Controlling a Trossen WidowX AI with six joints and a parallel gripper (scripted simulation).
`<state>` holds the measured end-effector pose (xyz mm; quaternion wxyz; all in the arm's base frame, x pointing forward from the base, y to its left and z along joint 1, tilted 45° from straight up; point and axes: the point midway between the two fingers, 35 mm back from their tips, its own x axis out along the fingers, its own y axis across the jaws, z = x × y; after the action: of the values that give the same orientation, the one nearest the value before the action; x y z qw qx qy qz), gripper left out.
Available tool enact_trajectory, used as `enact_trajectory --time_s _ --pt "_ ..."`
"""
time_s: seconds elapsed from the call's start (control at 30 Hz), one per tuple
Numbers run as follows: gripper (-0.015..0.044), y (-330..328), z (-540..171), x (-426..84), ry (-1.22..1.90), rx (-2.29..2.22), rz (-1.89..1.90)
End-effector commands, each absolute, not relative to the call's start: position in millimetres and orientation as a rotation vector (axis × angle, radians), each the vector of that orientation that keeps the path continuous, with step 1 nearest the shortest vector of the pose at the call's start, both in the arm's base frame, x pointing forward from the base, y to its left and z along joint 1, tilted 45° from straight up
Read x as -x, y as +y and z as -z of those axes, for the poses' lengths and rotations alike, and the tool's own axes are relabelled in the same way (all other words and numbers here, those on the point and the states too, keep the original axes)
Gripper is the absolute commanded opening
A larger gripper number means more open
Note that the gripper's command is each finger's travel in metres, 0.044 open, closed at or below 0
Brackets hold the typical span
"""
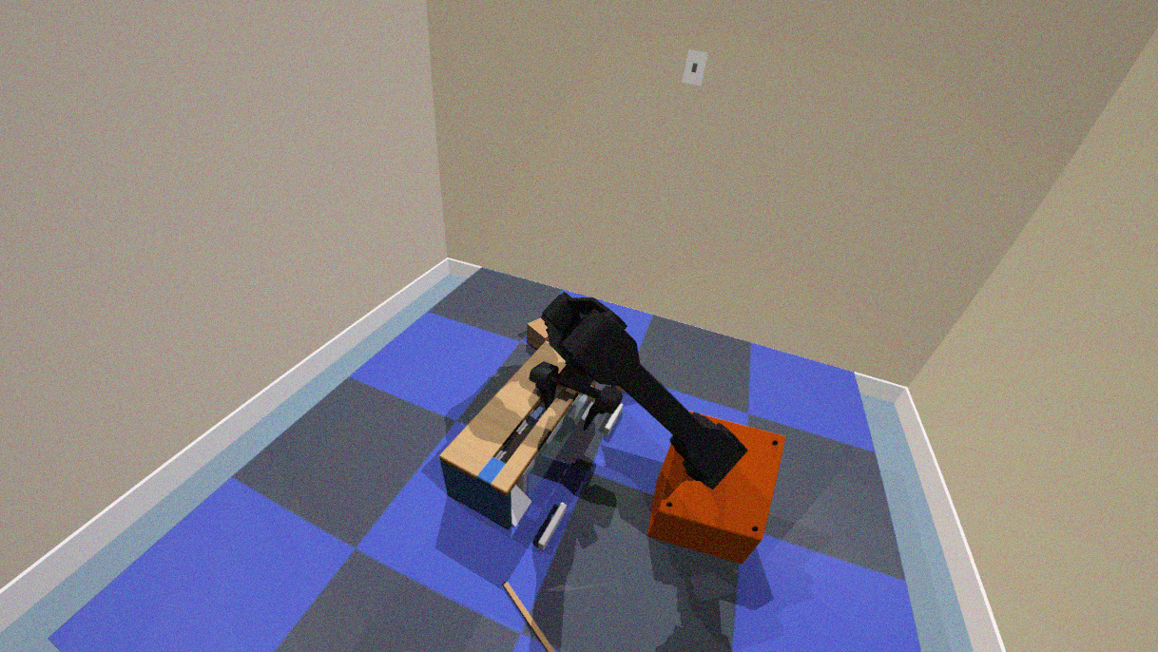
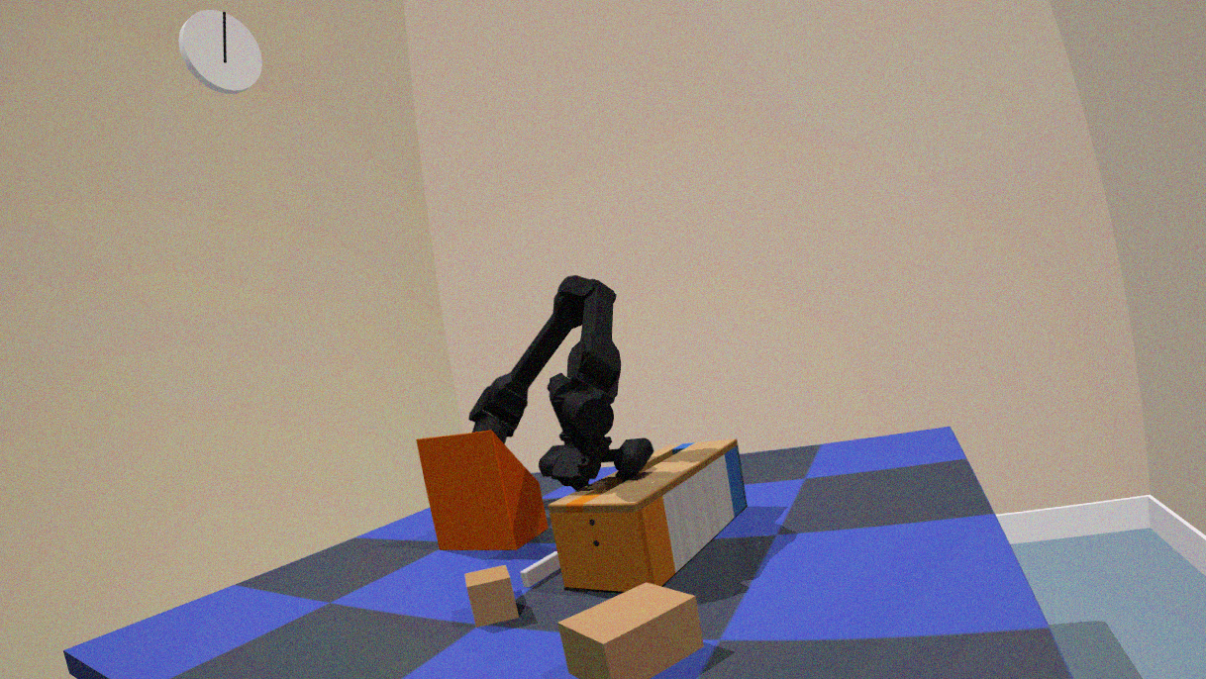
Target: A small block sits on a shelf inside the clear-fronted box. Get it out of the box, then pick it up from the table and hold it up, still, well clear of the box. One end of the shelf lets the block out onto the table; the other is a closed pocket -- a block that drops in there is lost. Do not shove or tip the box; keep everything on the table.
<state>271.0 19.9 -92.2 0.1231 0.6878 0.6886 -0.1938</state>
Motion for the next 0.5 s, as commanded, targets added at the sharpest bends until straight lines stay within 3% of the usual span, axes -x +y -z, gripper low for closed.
enact_trajectory --time_s 0.0,0.47 --pt "0.04 24 86 -273 2.004 -2.012 0.565" --pt "0.04 38 73 -274 2.005 -2.012 0.564"
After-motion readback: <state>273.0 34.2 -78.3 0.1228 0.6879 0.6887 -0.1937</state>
